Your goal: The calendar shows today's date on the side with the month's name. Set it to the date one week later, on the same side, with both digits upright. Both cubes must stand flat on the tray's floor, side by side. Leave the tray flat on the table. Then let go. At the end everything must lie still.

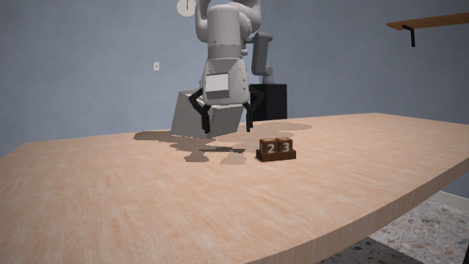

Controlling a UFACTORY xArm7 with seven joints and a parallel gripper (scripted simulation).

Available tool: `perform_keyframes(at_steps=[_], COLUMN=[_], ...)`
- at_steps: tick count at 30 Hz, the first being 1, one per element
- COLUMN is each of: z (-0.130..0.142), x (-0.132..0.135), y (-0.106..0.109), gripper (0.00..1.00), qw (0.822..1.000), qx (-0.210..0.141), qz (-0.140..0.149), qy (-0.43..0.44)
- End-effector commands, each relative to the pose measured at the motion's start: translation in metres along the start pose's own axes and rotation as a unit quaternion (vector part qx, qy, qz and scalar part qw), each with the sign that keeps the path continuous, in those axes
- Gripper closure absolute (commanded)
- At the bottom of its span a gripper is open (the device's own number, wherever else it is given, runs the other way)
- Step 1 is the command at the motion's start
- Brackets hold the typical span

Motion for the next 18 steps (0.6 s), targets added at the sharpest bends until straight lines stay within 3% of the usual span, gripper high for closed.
perform_keyframes(at_steps=[1,18], z=[0.0,-0.001], x=[-0.001,-0.002], y=[0.012,0.034], gripper=[0.0,0.0], qw=[1.0,1.0], qx=[-0.019,-0.019], qz=[0.014,0.014], qy=[-0.001,0.0])
Point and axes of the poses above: the point where the finger pads meet when closed, its own y axis back along the fingers, its own x axis across the jaws, z = x × y, the point moved 2 cm from there along y, back along the fingers, and after that the axes turned 5 degrees about -y, right-handed, at the moved point
